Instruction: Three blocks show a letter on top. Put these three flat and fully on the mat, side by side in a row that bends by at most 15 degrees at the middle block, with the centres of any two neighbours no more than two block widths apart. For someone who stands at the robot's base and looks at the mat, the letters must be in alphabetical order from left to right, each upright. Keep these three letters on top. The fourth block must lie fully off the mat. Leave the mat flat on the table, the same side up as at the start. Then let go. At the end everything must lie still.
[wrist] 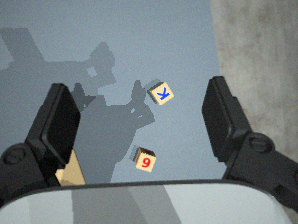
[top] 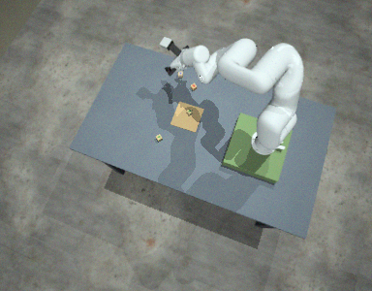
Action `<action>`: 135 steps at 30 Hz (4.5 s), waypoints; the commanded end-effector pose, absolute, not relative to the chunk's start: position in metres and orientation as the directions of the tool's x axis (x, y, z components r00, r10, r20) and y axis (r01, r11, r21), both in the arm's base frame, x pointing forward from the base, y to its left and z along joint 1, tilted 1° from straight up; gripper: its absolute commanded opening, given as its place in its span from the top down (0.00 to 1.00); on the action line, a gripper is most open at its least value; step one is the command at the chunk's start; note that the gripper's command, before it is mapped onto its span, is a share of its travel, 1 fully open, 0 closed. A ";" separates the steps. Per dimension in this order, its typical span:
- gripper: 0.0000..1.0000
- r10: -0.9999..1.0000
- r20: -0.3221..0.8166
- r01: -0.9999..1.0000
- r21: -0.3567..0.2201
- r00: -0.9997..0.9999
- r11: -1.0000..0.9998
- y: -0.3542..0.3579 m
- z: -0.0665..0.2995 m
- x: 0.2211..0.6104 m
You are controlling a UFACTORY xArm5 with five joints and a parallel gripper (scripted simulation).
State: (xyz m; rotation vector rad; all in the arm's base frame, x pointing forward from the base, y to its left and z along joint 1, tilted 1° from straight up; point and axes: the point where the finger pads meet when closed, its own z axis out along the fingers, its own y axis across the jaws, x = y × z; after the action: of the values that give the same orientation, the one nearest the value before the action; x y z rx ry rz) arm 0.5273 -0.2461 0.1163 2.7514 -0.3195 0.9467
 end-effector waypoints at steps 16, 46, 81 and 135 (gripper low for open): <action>0.00 -0.569 0.395 -0.593 -0.073 0.721 -0.802 -0.272 0.091 0.536; 0.00 -0.954 0.011 -0.954 -0.011 0.300 -0.300 -0.291 0.084 0.511; 0.00 -0.847 -0.011 -0.847 0.006 0.531 -0.531 -0.291 0.076 0.508; 0.00 0.257 -0.009 0.257 -0.009 0.966 -0.966 -0.290 0.036 0.508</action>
State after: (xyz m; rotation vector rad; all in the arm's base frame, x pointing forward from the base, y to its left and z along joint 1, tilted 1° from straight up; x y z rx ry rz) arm 0.5068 -0.2896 0.0352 3.1349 0.3322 -0.0240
